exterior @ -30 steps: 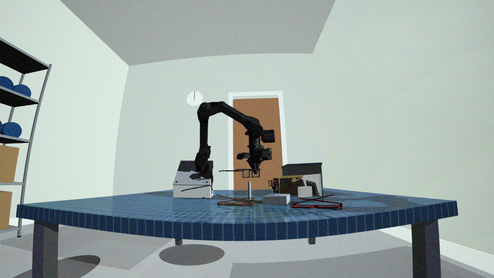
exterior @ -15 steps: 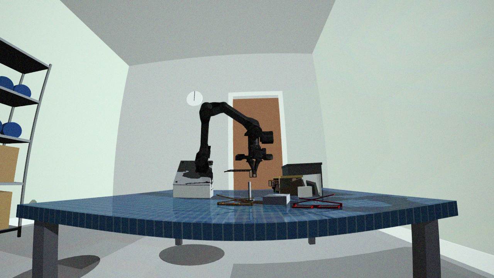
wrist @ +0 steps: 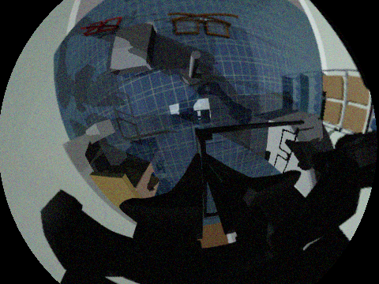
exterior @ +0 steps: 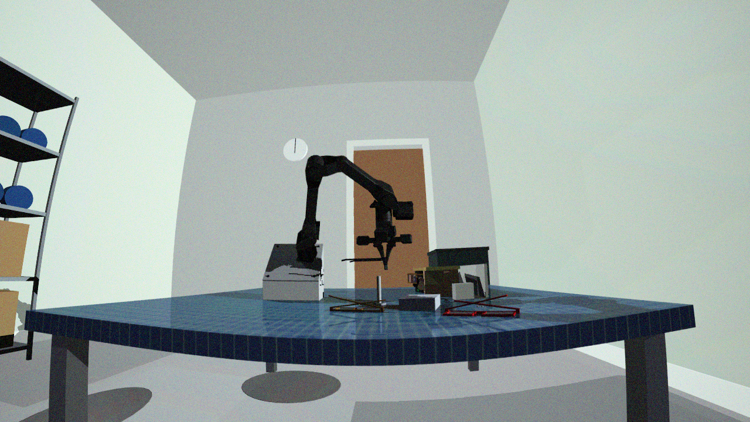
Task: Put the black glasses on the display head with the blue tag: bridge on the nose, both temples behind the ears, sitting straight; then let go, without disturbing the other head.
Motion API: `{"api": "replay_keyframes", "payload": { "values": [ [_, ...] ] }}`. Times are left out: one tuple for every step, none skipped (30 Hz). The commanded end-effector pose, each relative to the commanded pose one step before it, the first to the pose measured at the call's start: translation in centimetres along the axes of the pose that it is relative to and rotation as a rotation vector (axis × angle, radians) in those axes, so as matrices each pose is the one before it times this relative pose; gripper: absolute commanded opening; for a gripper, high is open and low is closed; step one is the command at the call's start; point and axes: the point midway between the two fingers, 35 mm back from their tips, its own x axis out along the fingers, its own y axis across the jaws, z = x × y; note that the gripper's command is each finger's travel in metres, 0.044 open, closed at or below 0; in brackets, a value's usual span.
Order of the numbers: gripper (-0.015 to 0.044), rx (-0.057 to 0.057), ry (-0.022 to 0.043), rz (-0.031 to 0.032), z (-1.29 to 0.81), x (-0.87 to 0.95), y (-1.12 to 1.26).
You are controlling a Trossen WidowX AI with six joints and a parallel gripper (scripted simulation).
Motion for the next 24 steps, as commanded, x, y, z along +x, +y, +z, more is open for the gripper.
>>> {"api": "replay_keyframes", "payload": {
  "values": [
    [0.0000,0.0119,-0.00226,-0.00409,-0.112,0.387,-0.085],
    [0.0000,0.0004,0.00019,-0.00005,-0.012,0.093,0.014],
    [0.0000,0.0004,0.00019,-0.00005,-0.011,0.093,0.013],
    [0.0000,0.0004,0.00018,-0.00004,-0.011,0.093,0.013],
    [0.0000,0.0004,0.00018,-0.00004,-0.011,0.093,0.013],
    [0.0000,0.0004,0.00017,-0.00004,-0.011,0.093,0.013],
    [0.0000,0.0004,0.00017,-0.00004,-0.011,0.093,0.012],
    [0.0000,0.0004,0.00017,-0.00004,-0.010,0.093,0.012],
    [0.0000,0.0004,0.00016,-0.00004,-0.010,0.093,0.012],
    [0.0000,0.0004,0.00016,-0.00003,-0.010,0.093,0.011],
    [0.0000,0.0004,0.00015,-0.00003,-0.010,0.093,0.011],
    [0.0000,0.0004,0.00015,-0.00003,-0.009,0.093,0.011],
    [0.0000,0.0004,0.00014,-0.00003,-0.009,0.093,0.011],
    [0.0000,0.0004,0.00014,-0.00003,-0.009,0.093,0.010],
    [0.0000,0.0004,0.00014,-0.00003,-0.009,0.093,0.010],
    [0.0000,0.0004,0.00013,-0.00003,-0.008,0.093,0.010],
    [0.0000,0.0004,0.00013,-0.00002,-0.008,0.093,0.010],
    [0.0000,0.0004,0.00012,-0.00002,-0.008,0.093,0.009],
    [0.0000,0.0004,0.00012,-0.00002,-0.008,0.093,0.009],
    [0.0000,0.0004,0.00011,-0.00002,-0.007,0.093,0.009],
    [0.0000,0.0004,0.00011,-0.00002,-0.007,0.093,0.008],
    [0.0000,0.0004,0.00010,-0.00002,-0.007,0.093,0.008],
    [0.0000,0.0004,0.00010,-0.00002,-0.007,0.093,0.008],
    [0.0000,0.0004,0.00010,-0.00001,-0.007,0.093,0.008]
  ]
}}
